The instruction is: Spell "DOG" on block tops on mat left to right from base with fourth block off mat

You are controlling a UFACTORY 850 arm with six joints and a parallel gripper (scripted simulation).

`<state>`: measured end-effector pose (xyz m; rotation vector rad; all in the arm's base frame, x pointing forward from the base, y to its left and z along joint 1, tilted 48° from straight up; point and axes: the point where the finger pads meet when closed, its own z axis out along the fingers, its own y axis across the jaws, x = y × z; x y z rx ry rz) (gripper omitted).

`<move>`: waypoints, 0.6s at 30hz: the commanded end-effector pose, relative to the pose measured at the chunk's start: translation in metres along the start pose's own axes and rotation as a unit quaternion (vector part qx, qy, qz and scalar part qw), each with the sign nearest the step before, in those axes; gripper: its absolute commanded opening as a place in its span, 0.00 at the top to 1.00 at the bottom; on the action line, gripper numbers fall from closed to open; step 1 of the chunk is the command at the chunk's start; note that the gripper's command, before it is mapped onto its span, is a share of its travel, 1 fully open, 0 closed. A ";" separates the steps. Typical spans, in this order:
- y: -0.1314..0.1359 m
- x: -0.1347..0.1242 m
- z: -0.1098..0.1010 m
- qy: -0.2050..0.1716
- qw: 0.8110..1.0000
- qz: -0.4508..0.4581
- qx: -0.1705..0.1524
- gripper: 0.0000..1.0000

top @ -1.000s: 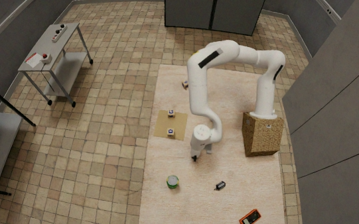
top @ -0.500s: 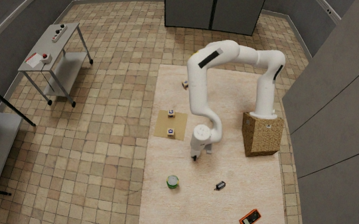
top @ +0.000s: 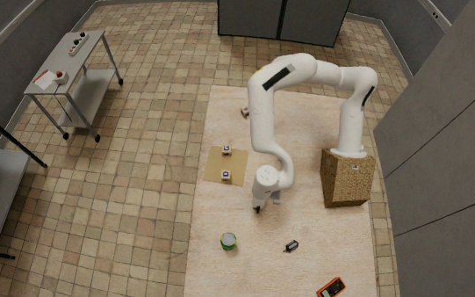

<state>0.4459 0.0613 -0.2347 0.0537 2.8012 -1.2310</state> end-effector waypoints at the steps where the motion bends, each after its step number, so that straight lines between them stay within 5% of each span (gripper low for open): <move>1: 0.000 -0.001 -0.001 -0.001 1.000 0.000 0.000 0.56; 11: 0.000 -0.001 -0.002 -0.001 1.000 0.000 0.000 0.56; 18: 0.000 -0.001 -0.022 -0.001 1.000 0.000 0.000 0.56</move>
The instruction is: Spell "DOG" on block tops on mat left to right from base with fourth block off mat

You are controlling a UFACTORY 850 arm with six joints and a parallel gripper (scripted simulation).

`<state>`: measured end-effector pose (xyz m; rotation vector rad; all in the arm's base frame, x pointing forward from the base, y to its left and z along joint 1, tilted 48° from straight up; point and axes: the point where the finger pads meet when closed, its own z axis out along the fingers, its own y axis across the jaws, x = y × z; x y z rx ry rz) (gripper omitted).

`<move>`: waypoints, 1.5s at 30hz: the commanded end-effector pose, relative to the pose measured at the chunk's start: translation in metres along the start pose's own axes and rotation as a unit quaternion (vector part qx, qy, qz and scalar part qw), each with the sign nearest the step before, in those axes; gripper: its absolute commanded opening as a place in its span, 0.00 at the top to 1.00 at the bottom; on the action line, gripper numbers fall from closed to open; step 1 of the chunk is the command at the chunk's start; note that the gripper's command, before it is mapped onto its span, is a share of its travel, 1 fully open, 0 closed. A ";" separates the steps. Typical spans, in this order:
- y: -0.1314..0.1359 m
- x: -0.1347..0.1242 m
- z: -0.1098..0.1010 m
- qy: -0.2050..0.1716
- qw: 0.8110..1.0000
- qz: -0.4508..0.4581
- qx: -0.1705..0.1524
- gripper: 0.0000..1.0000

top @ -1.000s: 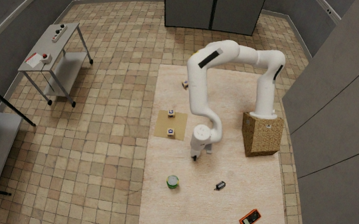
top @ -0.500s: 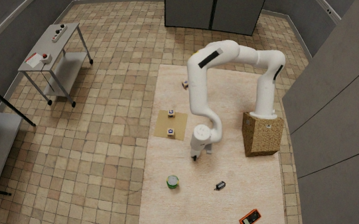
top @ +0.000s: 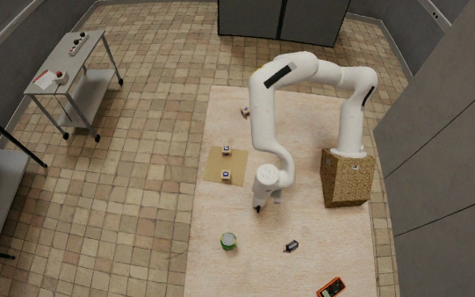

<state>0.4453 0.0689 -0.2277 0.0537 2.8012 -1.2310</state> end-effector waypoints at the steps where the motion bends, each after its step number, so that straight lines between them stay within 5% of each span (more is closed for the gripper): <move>1: 0.000 -0.001 -0.018 -0.001 1.000 0.000 0.000 0.56; 13: 0.000 -0.001 -0.089 -0.001 1.000 0.000 0.000 0.56; 32: -0.002 -0.004 -0.091 -0.001 1.000 -0.016 -0.001 0.56; 45: -0.034 -0.046 -0.096 -0.001 0.980 -0.200 -0.005 0.56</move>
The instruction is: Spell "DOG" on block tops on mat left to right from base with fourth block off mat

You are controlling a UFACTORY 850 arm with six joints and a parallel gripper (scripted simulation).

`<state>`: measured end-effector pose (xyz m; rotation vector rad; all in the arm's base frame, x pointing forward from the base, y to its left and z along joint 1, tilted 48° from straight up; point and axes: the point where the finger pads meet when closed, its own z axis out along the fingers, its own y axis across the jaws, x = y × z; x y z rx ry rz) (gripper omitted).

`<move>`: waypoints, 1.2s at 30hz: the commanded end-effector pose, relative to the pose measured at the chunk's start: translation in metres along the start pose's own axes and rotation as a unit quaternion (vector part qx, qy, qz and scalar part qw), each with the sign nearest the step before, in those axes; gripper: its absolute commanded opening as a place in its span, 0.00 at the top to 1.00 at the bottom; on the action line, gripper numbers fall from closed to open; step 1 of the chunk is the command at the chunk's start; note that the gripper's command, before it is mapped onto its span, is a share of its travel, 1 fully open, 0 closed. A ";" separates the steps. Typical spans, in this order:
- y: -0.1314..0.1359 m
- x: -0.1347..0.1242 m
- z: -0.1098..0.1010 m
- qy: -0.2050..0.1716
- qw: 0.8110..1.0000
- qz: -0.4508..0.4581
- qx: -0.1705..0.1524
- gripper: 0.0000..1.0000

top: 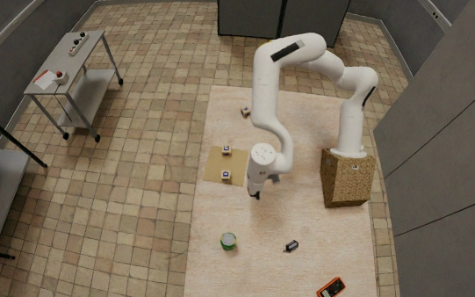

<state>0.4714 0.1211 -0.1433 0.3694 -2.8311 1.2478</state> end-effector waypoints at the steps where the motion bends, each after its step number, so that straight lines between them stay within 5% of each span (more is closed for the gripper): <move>1: -0.015 -0.011 -0.002 0.005 0.998 -0.069 -0.003 0.56; 21: -0.077 -0.045 -0.004 0.003 0.952 -0.305 -0.005 0.56; 36: -0.143 -0.071 -0.003 0.003 0.859 -0.511 -0.003 0.56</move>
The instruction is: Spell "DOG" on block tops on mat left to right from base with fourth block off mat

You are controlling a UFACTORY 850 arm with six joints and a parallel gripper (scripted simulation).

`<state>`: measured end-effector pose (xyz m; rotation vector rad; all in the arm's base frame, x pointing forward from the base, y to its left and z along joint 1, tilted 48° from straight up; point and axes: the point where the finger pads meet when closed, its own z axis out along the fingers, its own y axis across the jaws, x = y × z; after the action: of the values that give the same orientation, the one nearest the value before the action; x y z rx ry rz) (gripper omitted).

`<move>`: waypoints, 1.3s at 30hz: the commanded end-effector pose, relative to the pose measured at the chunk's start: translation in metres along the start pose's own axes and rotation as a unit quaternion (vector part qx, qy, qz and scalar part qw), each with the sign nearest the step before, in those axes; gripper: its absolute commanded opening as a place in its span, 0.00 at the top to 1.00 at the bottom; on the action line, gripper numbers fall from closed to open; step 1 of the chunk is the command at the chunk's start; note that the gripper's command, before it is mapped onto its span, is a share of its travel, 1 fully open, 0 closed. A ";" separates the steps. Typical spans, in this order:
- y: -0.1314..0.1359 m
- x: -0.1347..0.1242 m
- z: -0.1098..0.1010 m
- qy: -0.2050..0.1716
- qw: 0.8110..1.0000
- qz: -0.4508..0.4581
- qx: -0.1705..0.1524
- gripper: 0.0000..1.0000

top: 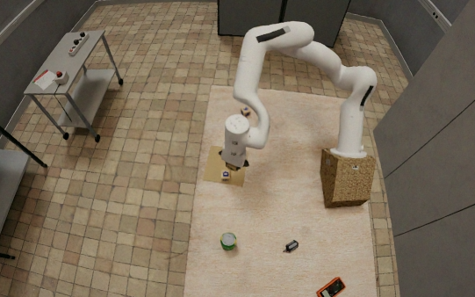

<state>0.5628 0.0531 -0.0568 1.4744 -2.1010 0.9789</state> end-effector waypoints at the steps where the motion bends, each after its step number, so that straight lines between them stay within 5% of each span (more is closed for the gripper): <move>1: -0.014 0.009 0.000 0.002 0.998 -0.055 -0.005 0.56; 13: -0.048 0.038 0.002 0.005 0.981 -0.195 -0.005 0.56; 39: -0.051 0.040 0.010 0.005 0.978 -0.206 -0.005 0.56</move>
<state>0.5948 0.0123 -0.0190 1.7950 -1.6893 0.8080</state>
